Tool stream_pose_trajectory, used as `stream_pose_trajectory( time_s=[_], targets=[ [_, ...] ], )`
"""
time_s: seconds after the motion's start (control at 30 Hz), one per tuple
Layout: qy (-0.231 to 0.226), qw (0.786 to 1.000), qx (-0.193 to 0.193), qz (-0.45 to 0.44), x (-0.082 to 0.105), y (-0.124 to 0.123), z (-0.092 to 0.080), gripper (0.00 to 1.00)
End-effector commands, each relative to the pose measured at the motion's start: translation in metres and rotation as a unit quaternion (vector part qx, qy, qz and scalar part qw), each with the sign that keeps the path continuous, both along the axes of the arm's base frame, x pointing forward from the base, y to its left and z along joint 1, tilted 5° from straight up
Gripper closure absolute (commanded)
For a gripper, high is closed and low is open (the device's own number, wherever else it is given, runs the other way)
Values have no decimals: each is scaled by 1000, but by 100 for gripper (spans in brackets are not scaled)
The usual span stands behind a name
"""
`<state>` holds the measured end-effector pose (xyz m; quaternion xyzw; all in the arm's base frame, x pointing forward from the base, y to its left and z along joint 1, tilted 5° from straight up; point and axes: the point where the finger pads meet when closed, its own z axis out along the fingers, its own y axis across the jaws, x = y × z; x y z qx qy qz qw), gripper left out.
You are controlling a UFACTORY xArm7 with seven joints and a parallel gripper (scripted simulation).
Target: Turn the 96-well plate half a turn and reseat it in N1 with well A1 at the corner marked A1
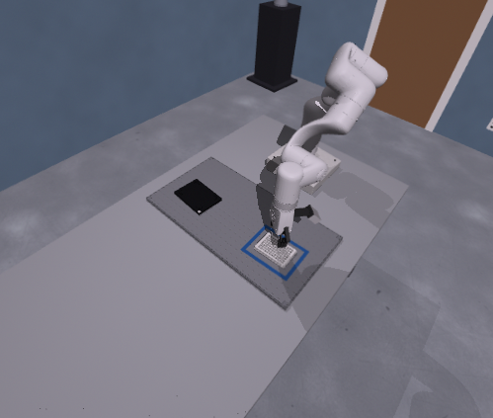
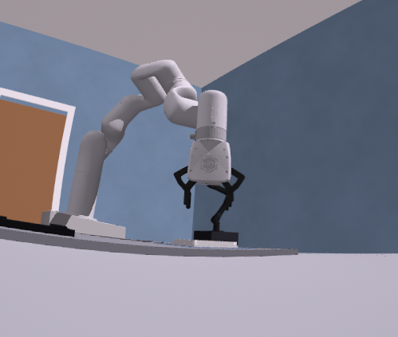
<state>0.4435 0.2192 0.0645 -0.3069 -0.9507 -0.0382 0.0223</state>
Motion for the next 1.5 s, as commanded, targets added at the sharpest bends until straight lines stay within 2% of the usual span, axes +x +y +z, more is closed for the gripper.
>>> stream_pose_trajectory(
  time_s=[0.0, 0.23, 0.5, 0.57, 0.83, 1.27, 1.47],
  targets=[
    [1, 999, -3, -34, 1, 0, 1, 0],
    [11, 989, -5, -150, 1, 0, 1, 0],
    [22, 960, -7, -279, 1, 0, 1, 0],
    [22, 960, -7, -279, 1, 0, 1, 0],
    [32, 914, -9, -404, 1, 0, 1, 0],
    [33, 913, -9, -406, 1, 0, 2, 0],
    [33, 913, -9, -406, 1, 1, -8, 0]
  ],
)
